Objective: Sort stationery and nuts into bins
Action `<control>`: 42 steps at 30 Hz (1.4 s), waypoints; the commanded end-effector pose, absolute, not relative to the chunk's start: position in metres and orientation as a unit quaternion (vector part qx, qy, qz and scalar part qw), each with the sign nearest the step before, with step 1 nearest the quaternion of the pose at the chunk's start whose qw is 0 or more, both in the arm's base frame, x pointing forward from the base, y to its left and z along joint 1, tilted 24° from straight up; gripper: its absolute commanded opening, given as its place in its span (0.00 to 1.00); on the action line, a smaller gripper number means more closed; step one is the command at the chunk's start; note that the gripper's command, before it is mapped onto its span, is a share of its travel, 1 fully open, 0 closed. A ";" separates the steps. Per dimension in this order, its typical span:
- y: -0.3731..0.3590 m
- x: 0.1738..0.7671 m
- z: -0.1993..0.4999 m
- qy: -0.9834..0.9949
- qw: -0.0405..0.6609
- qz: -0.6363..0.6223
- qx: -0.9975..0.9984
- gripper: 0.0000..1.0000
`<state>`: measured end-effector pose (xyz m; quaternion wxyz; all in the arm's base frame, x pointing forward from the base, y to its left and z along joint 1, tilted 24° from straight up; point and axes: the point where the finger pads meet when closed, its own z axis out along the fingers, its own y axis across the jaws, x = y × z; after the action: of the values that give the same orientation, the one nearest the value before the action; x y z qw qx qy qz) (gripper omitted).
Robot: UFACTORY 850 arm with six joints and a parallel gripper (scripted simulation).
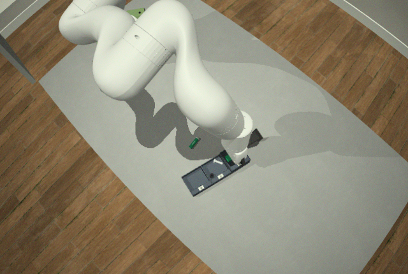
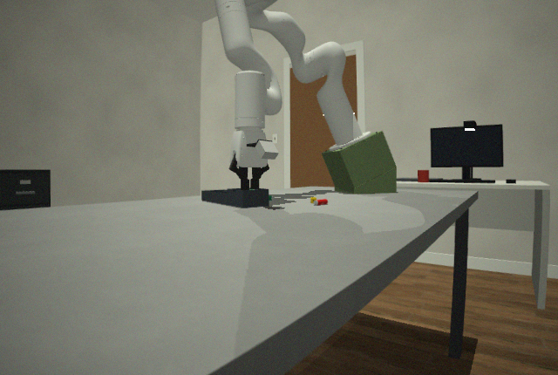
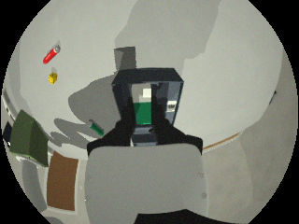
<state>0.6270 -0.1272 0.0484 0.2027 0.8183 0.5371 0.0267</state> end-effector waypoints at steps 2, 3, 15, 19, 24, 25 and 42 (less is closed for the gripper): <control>-0.130 0.630 0.040 0.537 0.204 0.028 0.818 0.00; -0.131 0.631 0.039 0.537 0.204 0.028 0.818 0.00; -0.132 0.632 0.034 0.537 0.204 0.028 0.818 0.00; -0.132 0.632 0.033 0.537 0.204 0.028 0.818 0.00; -0.132 0.632 0.034 0.537 0.204 0.028 0.818 0.29; -0.132 0.632 0.034 0.537 0.204 0.028 0.818 0.29; -0.131 0.631 0.037 0.537 0.204 0.028 0.818 0.29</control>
<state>0.6309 -0.1319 0.0336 0.2031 0.8182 0.5372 0.0270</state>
